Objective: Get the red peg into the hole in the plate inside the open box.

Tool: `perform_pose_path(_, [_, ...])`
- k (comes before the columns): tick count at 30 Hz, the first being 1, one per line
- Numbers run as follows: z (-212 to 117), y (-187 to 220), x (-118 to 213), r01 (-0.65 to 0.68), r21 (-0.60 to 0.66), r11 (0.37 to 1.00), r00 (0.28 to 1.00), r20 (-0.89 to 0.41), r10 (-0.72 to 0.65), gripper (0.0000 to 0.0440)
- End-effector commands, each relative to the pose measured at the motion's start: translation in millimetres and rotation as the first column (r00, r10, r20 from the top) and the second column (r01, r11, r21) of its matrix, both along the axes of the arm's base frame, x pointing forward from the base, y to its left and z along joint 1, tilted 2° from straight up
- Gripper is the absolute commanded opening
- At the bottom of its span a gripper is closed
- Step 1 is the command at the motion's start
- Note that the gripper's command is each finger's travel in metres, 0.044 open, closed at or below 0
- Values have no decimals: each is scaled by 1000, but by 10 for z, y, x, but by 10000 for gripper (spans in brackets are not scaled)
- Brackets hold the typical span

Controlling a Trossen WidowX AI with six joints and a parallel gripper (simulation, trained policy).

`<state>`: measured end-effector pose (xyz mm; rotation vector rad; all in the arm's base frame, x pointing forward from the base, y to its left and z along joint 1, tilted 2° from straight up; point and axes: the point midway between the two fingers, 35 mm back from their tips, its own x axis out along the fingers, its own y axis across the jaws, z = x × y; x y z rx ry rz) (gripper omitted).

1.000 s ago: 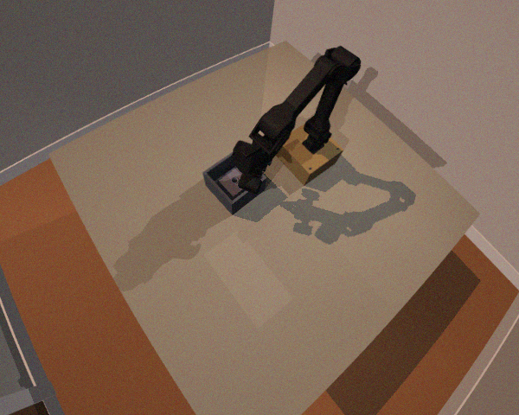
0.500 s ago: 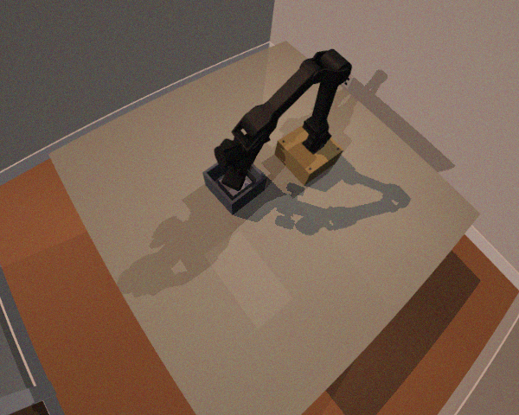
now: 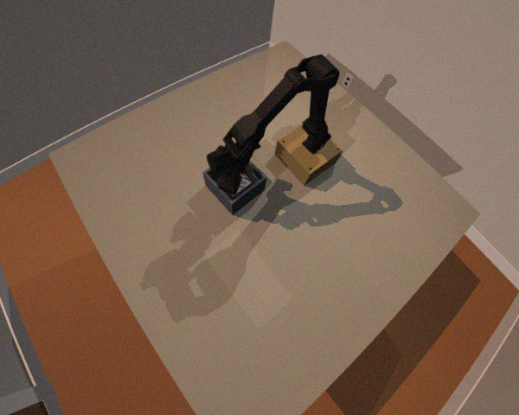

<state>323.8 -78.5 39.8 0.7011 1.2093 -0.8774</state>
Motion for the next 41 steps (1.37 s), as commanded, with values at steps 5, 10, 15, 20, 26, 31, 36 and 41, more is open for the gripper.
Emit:
perform_pose_path(5, [-25, -107, 168, -26, -12, 1000, 1000, -5, 26, 243])
perform_pose_path(10, [-9, -198, 288, -44, -24, 999, 999, -6, 44, 338])
perform_pose_path(15, [38, -302, 440, -52, -47, 998, 998, 24, 53, 440])
perform_pose_path(20, [116, -429, 562, -42, -75, 996, 997, 64, 47, 440])
perform_pose_path(26, [208, -596, 693, -24, -111, 994, 993, 111, 37, 440])
perform_pose_path(31, [237, -652, 739, -17, -123, 992, 991, 129, 33, 440])
perform_pose_path(36, [237, -652, 740, -17, -123, 992, 991, 129, 33, 440])
perform_pose_path(41, [237, -652, 740, -17, -124, 992, 991, 129, 33, 440])
